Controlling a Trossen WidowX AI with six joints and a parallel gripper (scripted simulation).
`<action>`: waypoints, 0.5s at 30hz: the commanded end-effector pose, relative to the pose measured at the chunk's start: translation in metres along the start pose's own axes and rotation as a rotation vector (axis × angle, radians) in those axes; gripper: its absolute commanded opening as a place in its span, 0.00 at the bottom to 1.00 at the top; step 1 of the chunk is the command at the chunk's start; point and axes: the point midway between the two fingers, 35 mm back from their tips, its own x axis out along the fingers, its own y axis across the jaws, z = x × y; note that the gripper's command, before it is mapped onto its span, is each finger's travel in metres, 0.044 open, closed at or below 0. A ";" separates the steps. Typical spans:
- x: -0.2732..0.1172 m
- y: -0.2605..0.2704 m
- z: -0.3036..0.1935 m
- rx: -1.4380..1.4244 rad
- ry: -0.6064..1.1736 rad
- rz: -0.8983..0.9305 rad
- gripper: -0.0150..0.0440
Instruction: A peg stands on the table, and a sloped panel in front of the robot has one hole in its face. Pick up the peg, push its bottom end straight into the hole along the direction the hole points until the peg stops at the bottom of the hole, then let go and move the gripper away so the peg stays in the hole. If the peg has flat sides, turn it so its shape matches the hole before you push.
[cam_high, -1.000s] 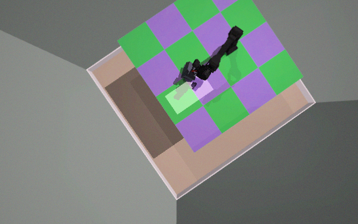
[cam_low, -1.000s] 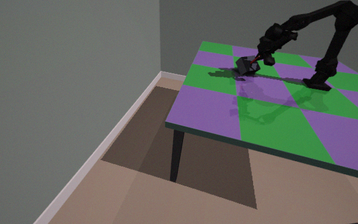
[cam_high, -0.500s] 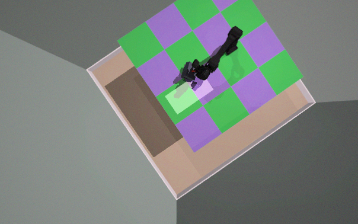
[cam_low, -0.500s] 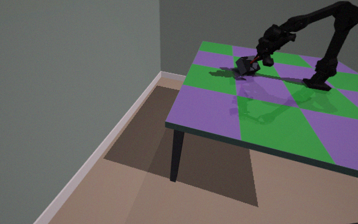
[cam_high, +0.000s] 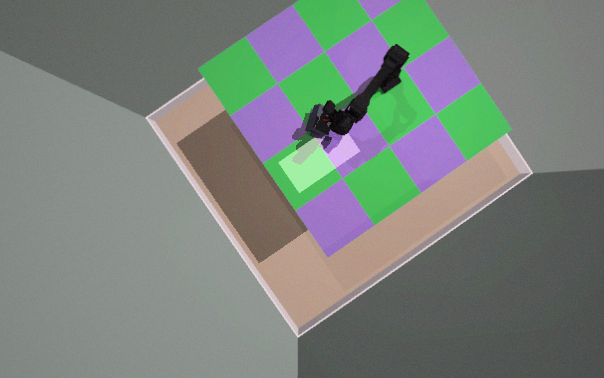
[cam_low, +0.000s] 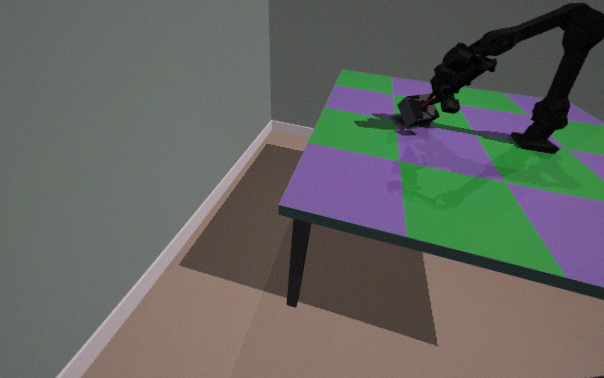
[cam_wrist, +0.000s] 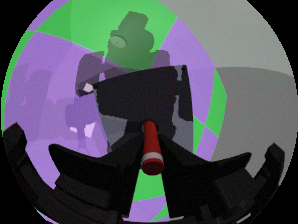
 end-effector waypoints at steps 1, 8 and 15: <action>0.003 0.001 -0.001 -0.006 0.002 0.004 0.25; 0.006 0.001 -0.001 -0.006 0.001 0.004 0.25; 0.009 0.002 -0.001 -0.006 0.001 0.004 0.25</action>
